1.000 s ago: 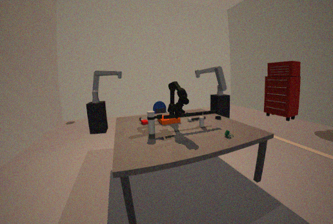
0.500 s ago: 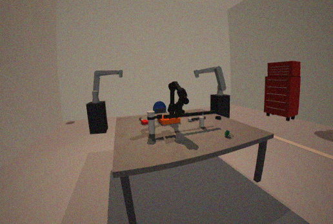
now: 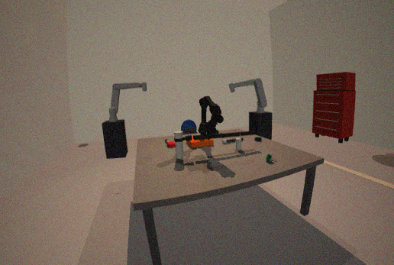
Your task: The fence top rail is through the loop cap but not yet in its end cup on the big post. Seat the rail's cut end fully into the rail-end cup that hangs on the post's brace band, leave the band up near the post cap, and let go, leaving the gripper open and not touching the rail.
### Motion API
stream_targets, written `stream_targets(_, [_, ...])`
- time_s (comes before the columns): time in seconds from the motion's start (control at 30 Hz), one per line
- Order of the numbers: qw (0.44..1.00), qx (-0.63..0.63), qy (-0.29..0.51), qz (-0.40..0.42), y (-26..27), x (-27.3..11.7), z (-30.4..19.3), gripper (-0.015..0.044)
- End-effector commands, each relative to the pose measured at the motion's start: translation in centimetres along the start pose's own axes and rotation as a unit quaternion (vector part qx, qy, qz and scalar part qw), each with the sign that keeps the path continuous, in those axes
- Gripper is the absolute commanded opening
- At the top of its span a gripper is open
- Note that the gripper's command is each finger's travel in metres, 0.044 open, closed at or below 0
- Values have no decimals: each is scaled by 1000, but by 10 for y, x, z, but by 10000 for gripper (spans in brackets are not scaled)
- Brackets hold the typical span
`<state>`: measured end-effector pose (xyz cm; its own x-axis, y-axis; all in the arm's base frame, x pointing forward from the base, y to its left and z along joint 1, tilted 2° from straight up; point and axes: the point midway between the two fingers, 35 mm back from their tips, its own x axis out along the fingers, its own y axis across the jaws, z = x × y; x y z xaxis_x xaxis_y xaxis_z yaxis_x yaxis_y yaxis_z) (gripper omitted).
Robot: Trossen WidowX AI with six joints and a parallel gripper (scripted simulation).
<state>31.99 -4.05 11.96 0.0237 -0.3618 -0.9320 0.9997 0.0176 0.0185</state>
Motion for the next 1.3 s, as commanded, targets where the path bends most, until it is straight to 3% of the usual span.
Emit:
stream_targets(0.0, [1000, 2, -3, 5, 4, -4, 4, 0])
stream_targets(1.27, [1000, -1, -1, 0, 1, 6, 22, 0])
